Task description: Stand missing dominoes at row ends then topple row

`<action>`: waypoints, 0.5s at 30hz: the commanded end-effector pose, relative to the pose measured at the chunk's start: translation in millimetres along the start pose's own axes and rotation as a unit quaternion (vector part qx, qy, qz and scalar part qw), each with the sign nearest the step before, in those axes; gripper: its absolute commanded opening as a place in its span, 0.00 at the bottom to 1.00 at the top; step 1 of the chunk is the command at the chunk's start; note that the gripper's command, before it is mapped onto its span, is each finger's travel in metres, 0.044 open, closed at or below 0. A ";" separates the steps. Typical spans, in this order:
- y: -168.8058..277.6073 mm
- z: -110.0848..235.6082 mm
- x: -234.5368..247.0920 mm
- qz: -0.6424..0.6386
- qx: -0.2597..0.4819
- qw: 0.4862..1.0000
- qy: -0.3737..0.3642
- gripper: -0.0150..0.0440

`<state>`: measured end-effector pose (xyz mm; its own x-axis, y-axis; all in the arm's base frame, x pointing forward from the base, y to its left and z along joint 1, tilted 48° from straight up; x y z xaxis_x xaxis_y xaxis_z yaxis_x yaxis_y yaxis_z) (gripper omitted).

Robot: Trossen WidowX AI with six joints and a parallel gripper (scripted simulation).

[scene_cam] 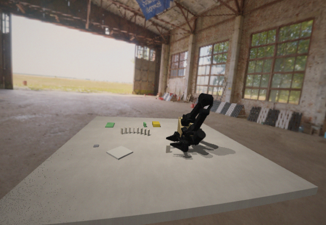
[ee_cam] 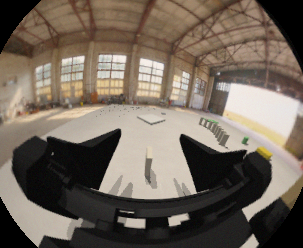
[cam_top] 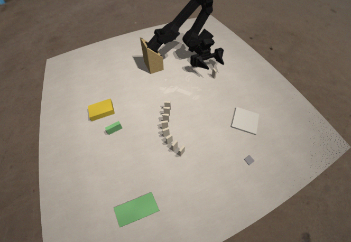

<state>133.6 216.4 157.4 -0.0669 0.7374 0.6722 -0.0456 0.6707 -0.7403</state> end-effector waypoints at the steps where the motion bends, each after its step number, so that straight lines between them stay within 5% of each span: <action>1: -21.4 0.4 -4.4 -0.005 0.002 1.000 -0.003 1.00; 7: -22.0 -5.6 -3.1 0.001 0.003 1.000 -0.004 1.00; 15: -28.9 -66.9 -4.8 0.055 0.030 0.998 0.018 1.00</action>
<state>175.8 202.5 172.5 -0.0584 0.7930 0.6064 -0.0704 0.6026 -0.7949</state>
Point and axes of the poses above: the point midway between the two fingers, 35 mm back from their tips, its own z axis back along the fingers, its own x axis across the jaws, y = z × x, the point moved 3 cm from there along z, back along the fingers, and after that the axes turned 6 degrees about z, right-handed, at the moved point
